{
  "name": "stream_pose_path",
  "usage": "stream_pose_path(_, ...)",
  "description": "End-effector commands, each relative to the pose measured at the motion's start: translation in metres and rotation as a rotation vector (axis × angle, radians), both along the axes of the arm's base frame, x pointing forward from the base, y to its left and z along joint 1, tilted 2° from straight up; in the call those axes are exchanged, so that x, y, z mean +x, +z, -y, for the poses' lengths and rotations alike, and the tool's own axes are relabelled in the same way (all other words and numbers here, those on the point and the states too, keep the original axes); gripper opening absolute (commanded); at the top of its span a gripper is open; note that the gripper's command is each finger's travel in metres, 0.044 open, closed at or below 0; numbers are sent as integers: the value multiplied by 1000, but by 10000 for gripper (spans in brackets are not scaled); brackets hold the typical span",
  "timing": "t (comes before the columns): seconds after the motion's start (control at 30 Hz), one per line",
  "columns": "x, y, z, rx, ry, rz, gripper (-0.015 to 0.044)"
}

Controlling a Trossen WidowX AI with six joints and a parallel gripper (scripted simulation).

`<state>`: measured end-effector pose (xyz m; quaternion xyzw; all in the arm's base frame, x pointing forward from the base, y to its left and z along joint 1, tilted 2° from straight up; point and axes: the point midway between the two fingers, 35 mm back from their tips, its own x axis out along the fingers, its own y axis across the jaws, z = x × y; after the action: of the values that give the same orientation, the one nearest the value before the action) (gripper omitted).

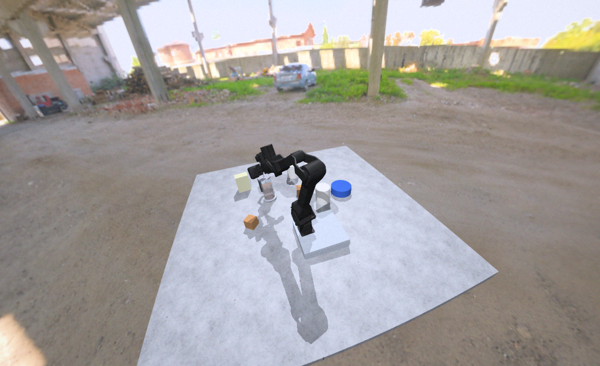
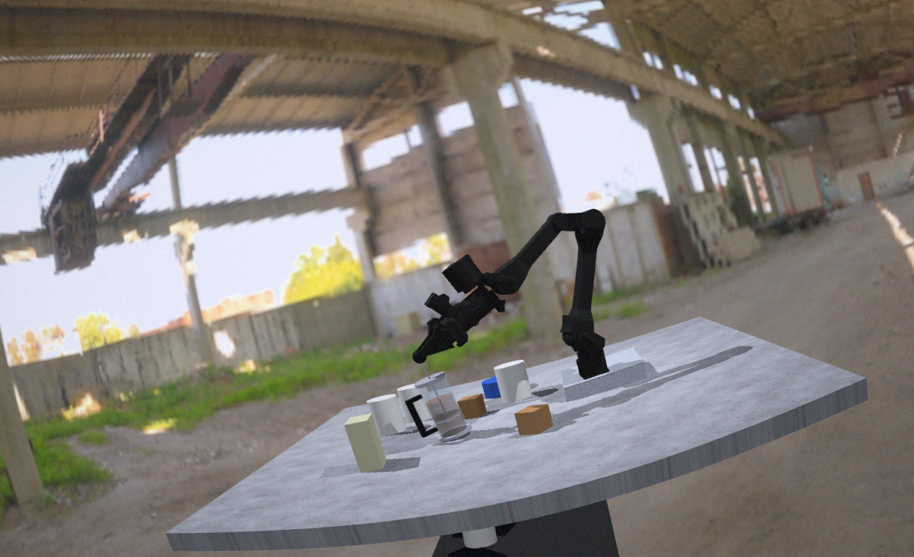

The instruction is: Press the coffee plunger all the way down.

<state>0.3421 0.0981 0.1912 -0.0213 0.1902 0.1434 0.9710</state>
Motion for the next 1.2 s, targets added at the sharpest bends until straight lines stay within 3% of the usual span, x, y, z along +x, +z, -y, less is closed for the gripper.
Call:
stream_pose_path(0.0, -1, -26, 0, -16, -4, -79, 126)
stream_pose_path(1.17, 3, -23, -2, -15, -4, -79, 126)
